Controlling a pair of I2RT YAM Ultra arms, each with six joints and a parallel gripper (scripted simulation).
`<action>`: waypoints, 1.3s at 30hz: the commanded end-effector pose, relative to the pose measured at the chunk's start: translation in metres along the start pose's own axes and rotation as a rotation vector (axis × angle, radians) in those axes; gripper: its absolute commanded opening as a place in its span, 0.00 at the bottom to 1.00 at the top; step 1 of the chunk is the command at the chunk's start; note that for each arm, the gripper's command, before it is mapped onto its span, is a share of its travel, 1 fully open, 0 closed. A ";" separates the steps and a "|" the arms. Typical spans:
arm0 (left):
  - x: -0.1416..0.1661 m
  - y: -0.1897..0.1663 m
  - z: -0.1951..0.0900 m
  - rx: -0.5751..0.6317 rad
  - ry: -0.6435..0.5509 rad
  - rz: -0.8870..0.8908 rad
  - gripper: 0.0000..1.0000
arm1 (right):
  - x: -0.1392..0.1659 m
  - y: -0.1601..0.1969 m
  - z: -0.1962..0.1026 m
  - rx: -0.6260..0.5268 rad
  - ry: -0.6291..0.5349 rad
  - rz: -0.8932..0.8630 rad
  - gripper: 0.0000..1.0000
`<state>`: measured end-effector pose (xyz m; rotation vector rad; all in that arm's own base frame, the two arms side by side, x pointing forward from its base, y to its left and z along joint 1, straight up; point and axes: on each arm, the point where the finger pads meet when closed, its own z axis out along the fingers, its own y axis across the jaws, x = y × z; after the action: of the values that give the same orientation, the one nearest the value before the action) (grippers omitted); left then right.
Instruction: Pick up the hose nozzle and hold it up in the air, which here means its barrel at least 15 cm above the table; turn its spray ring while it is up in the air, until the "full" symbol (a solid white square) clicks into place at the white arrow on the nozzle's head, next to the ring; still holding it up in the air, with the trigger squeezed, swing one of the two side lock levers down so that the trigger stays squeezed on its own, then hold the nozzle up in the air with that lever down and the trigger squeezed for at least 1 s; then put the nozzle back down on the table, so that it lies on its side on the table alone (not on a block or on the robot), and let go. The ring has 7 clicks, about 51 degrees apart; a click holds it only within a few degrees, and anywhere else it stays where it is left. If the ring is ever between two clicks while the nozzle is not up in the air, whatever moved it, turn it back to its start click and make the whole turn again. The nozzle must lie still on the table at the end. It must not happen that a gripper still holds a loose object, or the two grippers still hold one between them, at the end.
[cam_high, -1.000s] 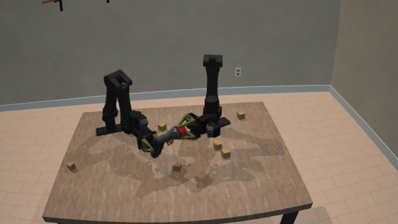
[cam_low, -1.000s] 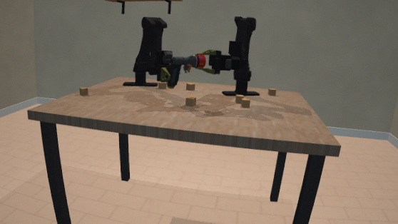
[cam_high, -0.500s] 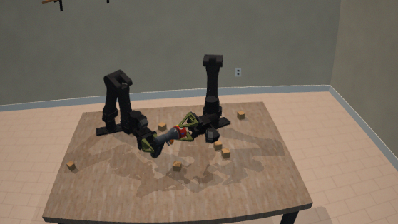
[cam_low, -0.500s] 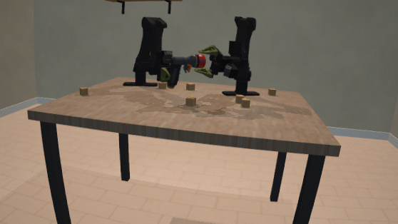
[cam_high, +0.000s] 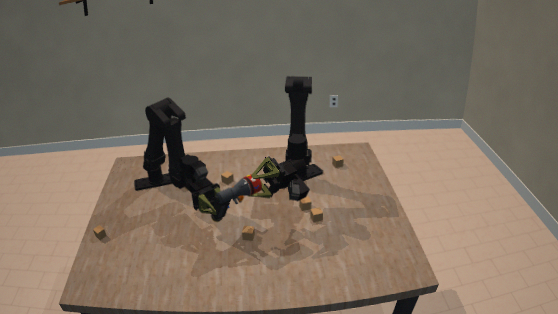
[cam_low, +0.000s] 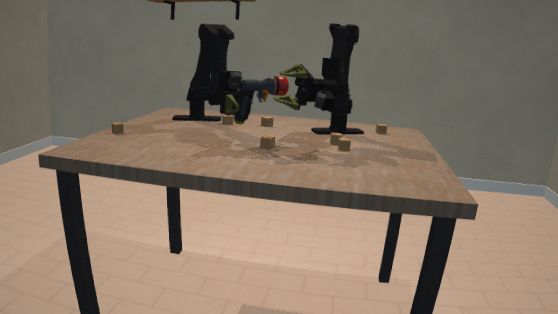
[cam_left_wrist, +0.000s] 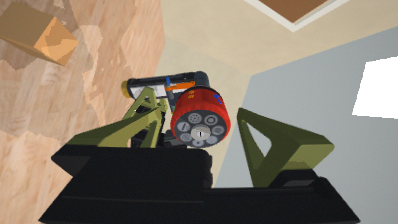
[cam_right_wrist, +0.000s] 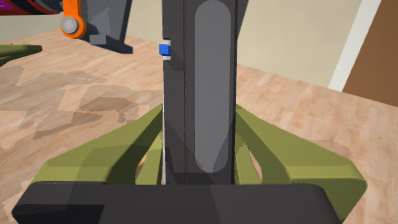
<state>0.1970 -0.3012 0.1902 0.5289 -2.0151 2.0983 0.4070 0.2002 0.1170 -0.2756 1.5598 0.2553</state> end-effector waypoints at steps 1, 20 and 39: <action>0.004 -0.002 -0.009 -0.001 0.012 0.008 0.92 | -0.045 0.002 0.008 -0.002 -0.146 0.036 0.36; 0.008 -0.023 -0.006 0.045 0.024 0.142 0.92 | -0.045 0.002 0.008 -0.002 -0.146 0.036 0.36; 0.003 -0.018 0.009 0.047 0.007 0.107 0.00 | -0.045 0.002 0.008 -0.002 -0.146 0.036 0.36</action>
<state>0.1968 -0.3064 0.1926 0.4706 -2.0484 2.1411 0.4070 0.2004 0.1175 -0.2747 1.5584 0.2567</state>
